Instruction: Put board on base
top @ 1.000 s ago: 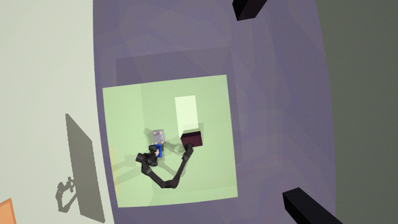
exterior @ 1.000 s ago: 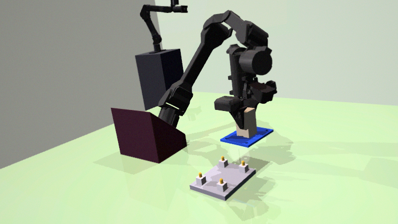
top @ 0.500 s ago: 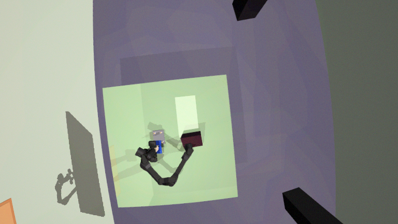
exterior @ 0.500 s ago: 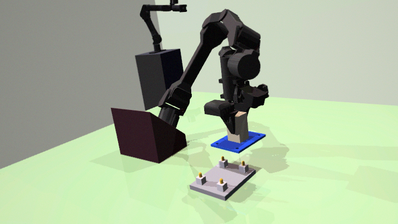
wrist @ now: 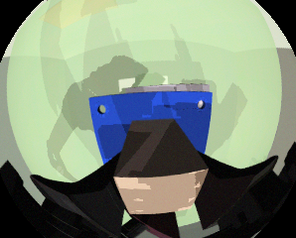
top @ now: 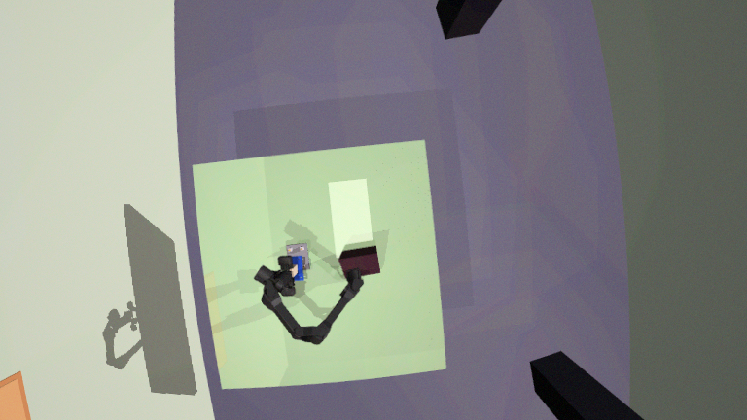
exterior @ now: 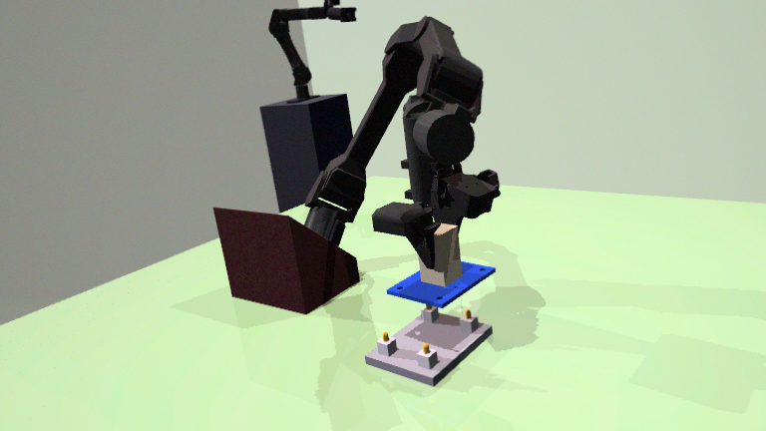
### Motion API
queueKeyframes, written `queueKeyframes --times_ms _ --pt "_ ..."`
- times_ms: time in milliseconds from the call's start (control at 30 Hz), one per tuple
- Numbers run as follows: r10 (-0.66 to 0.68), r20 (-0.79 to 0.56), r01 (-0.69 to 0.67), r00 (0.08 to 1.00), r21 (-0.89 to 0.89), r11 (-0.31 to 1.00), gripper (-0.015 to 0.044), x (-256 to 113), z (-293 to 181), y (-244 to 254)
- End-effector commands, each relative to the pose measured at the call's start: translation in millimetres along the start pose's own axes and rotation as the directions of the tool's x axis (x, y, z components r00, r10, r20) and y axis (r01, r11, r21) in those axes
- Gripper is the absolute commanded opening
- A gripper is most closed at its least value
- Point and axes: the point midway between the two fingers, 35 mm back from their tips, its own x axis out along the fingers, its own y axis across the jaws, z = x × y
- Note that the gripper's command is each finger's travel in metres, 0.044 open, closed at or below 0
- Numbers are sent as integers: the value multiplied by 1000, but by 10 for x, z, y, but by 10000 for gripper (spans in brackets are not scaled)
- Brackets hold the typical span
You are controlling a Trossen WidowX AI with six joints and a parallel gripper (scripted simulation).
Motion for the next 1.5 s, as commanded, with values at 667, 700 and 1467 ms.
queueKeyframes --times_ms 667,700,1467 --pt "11 1 -11 1000 -24 1000 0 26 -54 -328" --pt "11 1 -11 1000 -24 1000 0 26 -54 -328" --pt "11 2 -11 1000 -32 999 0 240 -36 -371"
